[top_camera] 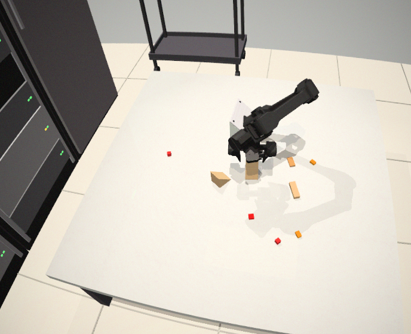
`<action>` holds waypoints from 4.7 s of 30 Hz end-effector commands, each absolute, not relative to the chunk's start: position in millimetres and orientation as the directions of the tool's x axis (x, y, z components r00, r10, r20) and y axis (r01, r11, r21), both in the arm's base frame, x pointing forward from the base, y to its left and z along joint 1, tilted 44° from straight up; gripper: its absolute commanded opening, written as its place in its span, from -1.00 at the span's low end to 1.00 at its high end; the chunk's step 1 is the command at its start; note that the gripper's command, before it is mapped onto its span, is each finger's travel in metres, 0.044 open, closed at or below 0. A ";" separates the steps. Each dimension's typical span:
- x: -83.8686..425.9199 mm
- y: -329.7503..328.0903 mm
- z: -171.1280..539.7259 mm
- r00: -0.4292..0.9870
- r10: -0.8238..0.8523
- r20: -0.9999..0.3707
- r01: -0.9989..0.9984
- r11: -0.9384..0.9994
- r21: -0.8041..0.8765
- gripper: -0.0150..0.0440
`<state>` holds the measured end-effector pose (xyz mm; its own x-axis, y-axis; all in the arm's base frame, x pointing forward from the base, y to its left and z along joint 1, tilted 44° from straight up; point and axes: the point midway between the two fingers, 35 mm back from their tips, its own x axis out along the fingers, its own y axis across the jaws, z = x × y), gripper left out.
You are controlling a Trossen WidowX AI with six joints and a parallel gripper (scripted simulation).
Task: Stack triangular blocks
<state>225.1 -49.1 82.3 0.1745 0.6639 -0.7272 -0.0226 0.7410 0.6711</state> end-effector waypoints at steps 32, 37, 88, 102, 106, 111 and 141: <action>227.9 -8.4 40.6 0.176 0.670 -0.721 -0.016 0.734 0.679 1.00; 227.3 -2.5 35.3 0.177 0.672 -0.719 -0.017 0.733 0.680 1.00; 219.5 -11.6 46.7 0.172 0.676 -0.716 -0.041 0.731 0.681 -0.49; 219.5 -11.6 46.7 0.171 0.676 -0.717 -0.262 0.733 0.628 -0.49; 219.5 -11.6 46.6 0.171 0.675 -0.717 -0.391 0.715 0.580 -0.49; 219.5 -11.6 46.6 0.171 0.675 -0.718 -0.486 0.692 0.534 -0.49; 219.6 -11.6 46.6 0.173 0.672 -0.720 -0.951 0.305 0.057 -0.49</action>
<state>220.0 -11.2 47.2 0.1740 0.6760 -0.7161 -0.9278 0.3563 0.1110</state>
